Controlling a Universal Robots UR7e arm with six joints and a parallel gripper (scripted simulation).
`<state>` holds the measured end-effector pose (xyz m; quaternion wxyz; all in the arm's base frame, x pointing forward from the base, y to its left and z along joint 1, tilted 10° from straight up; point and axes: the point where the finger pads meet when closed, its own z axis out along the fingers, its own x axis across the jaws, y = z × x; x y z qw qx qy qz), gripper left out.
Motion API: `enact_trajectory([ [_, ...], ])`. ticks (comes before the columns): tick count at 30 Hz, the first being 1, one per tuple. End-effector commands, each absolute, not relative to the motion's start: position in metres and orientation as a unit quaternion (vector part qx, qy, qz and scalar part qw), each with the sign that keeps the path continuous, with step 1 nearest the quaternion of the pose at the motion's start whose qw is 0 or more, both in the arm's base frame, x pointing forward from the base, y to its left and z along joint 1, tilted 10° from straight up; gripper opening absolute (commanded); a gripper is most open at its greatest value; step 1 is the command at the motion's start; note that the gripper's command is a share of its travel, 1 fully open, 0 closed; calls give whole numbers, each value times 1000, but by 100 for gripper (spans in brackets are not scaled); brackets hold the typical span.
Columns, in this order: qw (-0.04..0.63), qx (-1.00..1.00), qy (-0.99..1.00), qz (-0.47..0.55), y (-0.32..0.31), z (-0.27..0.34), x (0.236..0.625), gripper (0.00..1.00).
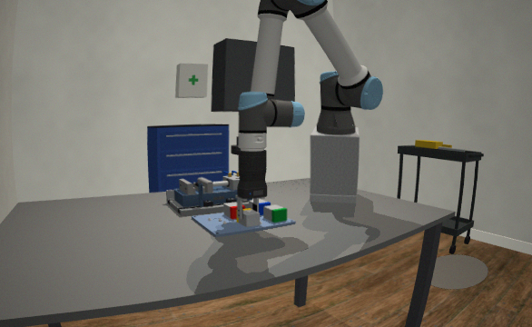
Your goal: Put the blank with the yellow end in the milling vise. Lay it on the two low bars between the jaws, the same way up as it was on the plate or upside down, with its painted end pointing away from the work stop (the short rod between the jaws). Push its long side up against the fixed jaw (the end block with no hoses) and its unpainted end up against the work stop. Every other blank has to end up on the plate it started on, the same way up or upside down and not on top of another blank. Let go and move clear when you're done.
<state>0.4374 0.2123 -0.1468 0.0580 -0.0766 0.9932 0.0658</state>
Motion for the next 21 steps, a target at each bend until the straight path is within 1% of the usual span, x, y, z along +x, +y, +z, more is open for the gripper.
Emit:
enact_trajectory([
  [1, 59, -77, 993, 66, 212, -146, 438, 0],
  [4, 59, -77, 993, 66, 212, -146, 438, 0],
  [9, 59, -77, 993, 66, 208, -117, 435, 0],
  [21, 59, -77, 993, 66, 208, -117, 435, 0],
])
